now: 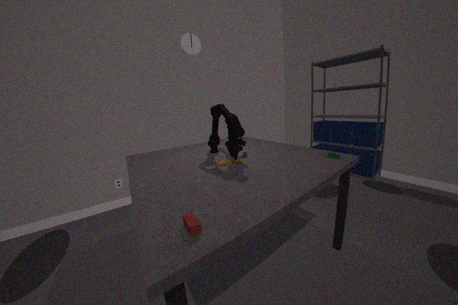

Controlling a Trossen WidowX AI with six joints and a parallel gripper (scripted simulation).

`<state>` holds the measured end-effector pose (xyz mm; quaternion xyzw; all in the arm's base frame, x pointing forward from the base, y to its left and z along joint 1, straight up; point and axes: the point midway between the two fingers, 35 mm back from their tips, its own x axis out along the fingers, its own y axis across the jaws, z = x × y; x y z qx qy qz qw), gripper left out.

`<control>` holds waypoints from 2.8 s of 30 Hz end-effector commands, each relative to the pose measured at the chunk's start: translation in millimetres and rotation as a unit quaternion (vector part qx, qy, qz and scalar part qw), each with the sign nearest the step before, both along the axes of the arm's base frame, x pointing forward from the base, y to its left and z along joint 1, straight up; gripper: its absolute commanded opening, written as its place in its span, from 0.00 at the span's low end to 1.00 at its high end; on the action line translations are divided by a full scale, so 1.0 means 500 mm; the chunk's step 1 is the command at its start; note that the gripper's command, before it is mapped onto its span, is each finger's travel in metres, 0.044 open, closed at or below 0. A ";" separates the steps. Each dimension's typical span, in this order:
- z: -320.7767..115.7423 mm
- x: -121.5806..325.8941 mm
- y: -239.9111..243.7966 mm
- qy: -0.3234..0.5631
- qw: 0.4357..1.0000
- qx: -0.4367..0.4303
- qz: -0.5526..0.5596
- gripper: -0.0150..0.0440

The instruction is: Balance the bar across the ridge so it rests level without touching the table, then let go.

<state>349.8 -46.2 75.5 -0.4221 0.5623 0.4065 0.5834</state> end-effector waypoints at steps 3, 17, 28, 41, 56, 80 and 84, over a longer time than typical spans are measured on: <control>-0.021 -0.003 -0.001 0.004 1.000 -0.002 -0.003 0.79; -0.052 -0.002 -0.001 0.004 1.000 -0.002 -0.003 0.79; -0.052 -0.002 -0.001 0.004 1.000 -0.002 -0.003 0.79; -0.051 -0.002 0.000 0.004 1.000 0.000 0.000 0.42; 0.012 0.003 -0.001 0.004 1.000 0.000 -0.001 0.25; 0.128 -0.007 0.001 0.004 1.000 -0.002 -0.005 0.25; 0.128 -0.008 0.027 0.004 0.999 0.000 -0.033 0.25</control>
